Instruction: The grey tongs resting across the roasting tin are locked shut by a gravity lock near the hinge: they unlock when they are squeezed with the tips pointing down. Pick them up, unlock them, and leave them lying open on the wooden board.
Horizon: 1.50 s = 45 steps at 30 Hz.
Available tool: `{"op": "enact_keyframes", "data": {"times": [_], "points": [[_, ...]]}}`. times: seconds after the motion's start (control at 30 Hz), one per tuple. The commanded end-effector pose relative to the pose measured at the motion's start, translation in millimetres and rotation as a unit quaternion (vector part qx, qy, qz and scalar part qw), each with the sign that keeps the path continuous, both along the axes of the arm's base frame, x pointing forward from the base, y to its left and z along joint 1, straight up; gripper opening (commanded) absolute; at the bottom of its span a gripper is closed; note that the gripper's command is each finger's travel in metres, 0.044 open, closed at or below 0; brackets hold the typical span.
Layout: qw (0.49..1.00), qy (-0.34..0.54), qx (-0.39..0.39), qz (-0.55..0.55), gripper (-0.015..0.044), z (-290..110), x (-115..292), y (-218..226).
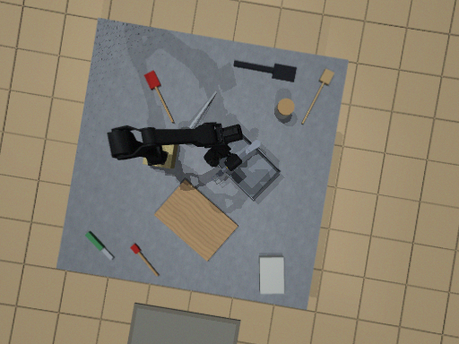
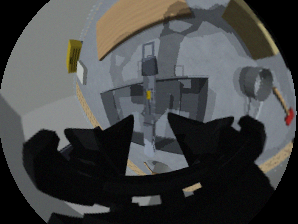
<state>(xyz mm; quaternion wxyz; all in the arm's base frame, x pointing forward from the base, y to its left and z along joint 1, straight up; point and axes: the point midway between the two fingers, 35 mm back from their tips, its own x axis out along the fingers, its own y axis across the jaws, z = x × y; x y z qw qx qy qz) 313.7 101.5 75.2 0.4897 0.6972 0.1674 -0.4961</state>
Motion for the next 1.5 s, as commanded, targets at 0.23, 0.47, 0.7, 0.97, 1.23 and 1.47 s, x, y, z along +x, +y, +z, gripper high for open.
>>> {"op": "enact_keyframes", "data": {"times": [0.23,0.47,0.7,0.97,1.23,1.47], "points": [[1.000,0.000,-0.003,-0.002,0.0260,-7.6,3.0,-1.7],[1.000,0.000,-0.003,-0.002,0.0260,-17.3,9.0,-4.0],[1.000,0.000,-0.003,-0.002,0.0260,-27.0,14.7,-6.7],[1.000,0.000,-0.003,-0.002,0.0260,-38.2,20.7,-10.1],[1.000,0.000,-0.004,-0.002,0.0260,-49.4,26.3,-14.0],[1.000,-0.001,-0.004,-0.002,0.0260,-59.2,30.7,-17.8]]}}
